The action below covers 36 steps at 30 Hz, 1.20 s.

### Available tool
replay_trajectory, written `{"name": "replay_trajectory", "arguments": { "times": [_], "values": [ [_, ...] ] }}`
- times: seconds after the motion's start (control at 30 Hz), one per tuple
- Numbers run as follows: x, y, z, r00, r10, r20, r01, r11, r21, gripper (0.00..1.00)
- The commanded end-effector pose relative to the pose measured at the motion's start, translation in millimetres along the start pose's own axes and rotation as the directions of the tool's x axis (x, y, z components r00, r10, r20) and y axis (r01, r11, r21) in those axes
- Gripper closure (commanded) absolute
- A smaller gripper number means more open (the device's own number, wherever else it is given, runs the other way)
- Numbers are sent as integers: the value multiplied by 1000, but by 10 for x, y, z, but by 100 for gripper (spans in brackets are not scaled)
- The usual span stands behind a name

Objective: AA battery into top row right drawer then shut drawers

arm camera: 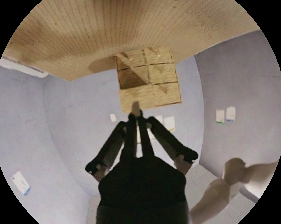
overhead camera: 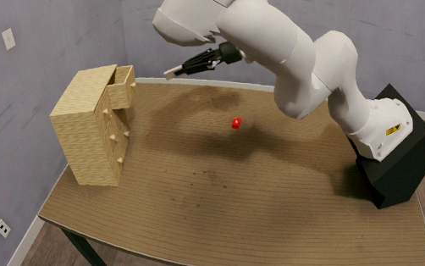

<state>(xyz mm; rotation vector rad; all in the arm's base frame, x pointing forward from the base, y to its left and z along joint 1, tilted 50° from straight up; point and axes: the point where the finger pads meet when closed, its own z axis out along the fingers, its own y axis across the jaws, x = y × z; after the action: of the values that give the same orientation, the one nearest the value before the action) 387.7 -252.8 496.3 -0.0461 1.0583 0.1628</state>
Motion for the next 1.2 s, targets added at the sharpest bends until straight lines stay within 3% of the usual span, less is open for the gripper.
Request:
{"name": "replay_trajectory", "arguments": {
  "times": [0.0, 0.37, 0.87, 1.17],
  "values": [
    [-12, -3, 9, 1000, -10, 4, 10, 1000, -1, 90],
    [-16, -3, 73, 1000, -10, 4, 10, 1000, -1, 90],
    [-41, -2, 535, 1000, -10, 4, 10, 1000, -1, 90],
    [-48, -2, 672, 1000, -10, 4, 10, 1000, -1, 90]
  ]
}}
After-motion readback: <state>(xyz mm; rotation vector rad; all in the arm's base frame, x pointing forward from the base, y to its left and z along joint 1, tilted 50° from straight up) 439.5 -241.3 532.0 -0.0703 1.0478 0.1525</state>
